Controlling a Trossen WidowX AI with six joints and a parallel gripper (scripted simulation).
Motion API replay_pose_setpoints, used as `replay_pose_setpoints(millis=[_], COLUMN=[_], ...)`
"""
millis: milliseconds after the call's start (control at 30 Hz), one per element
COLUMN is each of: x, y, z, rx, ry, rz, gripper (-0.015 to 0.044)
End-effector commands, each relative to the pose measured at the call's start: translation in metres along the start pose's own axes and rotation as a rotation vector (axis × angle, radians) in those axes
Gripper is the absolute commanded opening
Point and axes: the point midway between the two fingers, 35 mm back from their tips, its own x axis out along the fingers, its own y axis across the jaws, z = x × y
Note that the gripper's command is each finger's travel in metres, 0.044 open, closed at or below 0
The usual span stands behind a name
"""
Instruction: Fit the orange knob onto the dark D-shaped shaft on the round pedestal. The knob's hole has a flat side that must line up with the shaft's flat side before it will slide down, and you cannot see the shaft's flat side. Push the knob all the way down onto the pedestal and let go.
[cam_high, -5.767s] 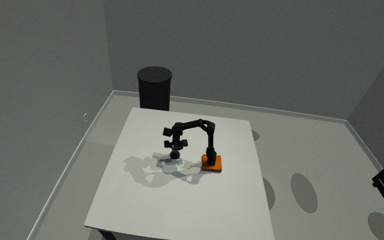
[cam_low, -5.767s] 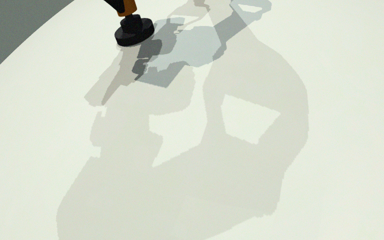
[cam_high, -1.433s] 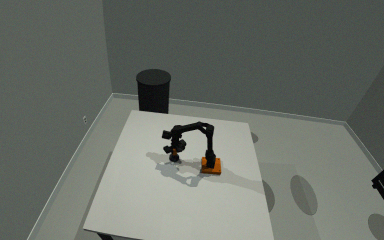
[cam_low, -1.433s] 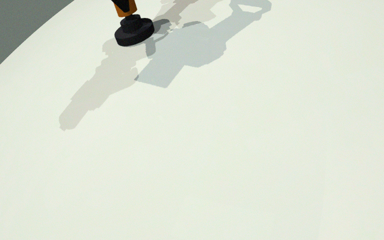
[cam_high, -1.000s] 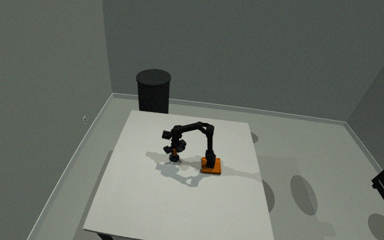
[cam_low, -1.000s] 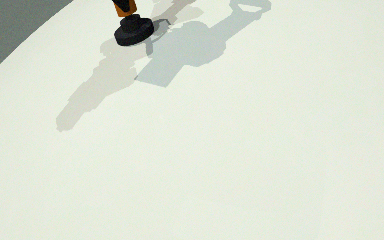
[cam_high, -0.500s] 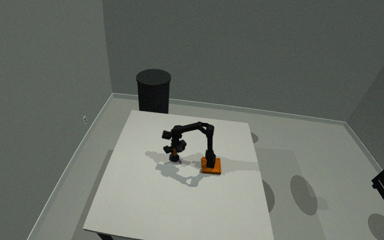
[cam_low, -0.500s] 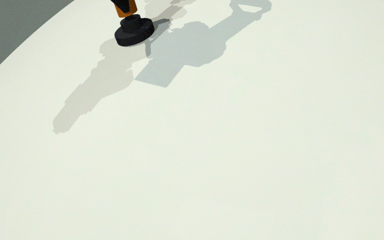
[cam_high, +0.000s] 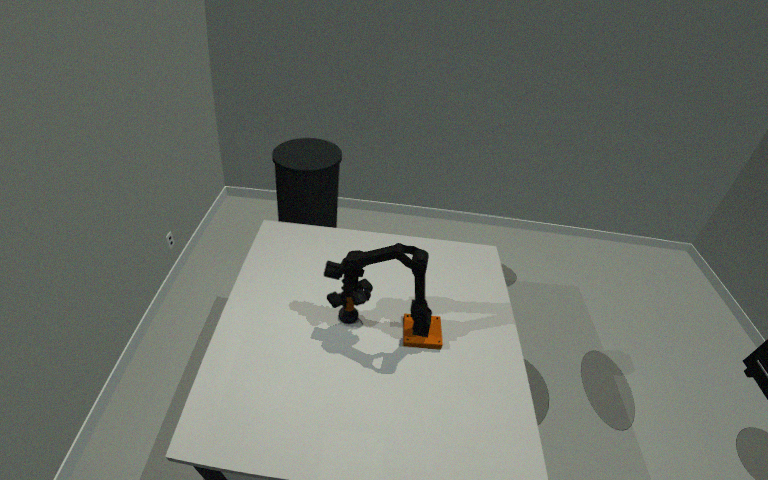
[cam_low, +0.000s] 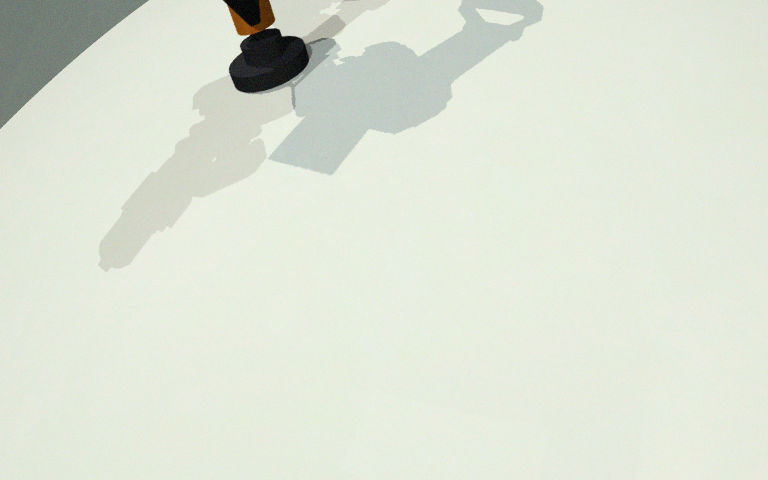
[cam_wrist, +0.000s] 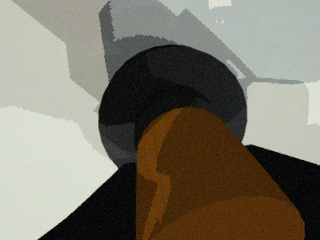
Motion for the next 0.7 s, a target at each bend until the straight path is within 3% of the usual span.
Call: replay_pose_setpoints(millis=[0,667], x=[0.0004,0.0088], y=[0.0007,0.0000], z=[-0.0011,-0.0025], rx=[0.005,0.058], ry=[0.001,0.001], rz=[0.001,0.001], gripper=[0.0000,0.0000])
